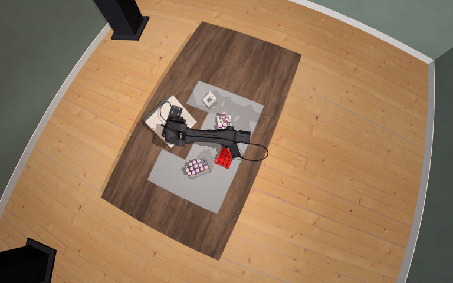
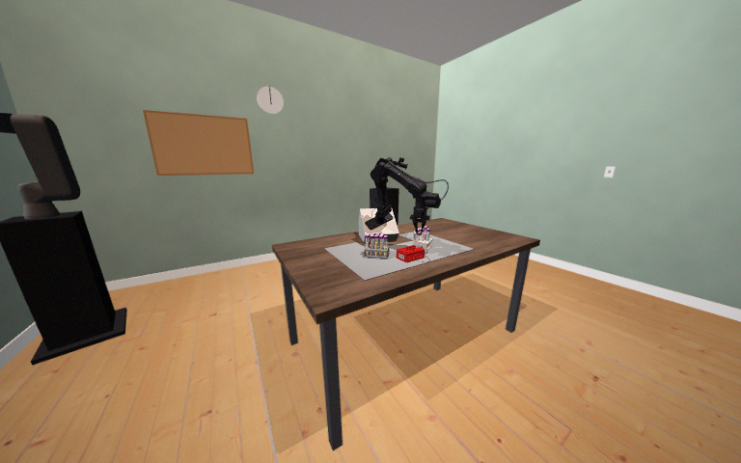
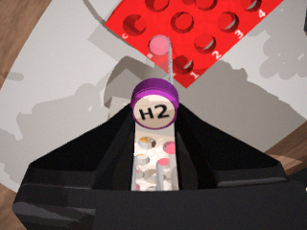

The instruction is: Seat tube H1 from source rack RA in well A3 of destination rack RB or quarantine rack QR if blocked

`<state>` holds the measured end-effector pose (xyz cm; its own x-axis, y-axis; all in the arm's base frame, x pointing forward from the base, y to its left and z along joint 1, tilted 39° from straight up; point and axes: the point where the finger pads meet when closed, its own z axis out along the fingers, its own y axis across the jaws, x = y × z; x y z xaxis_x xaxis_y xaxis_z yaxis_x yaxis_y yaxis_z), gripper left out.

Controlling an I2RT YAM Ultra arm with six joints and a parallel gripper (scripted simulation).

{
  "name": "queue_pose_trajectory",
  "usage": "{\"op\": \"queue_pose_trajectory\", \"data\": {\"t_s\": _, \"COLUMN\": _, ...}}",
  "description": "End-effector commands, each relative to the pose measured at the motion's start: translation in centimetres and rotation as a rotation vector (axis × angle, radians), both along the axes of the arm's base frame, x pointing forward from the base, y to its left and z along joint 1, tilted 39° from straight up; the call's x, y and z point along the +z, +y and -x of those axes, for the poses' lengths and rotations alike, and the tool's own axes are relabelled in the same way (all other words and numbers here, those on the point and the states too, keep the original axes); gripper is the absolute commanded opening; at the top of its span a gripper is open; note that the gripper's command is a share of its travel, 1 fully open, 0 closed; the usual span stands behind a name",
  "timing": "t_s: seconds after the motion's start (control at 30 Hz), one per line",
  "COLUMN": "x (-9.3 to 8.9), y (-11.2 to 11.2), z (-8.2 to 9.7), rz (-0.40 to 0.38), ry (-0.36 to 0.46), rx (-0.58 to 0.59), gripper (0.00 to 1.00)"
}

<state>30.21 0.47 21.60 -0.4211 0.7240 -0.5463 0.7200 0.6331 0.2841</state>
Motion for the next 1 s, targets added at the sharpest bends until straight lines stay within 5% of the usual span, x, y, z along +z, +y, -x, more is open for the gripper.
{"op": "queue_pose_trajectory", "data": {"t_s": 0.0, "x": 1.0, "y": -0.4, "z": -0.3, "rz": 0.008, "ry": -0.043, "rx": -0.005, "gripper": 0.00}}
{"op": "queue_pose_trajectory", "data": {"t_s": 0.13, "x": -0.4, "y": -0.3, "z": -0.3, "rz": 0.017, "ry": -0.007, "rx": 0.001, "gripper": 0.00}}
{"op": "queue_pose_trajectory", "data": {"t_s": 0.97, "x": -1.4, "y": -0.5, "z": -1.1, "rz": 0.016, "ry": 0.002, "rx": 0.000, "gripper": 0.00}}
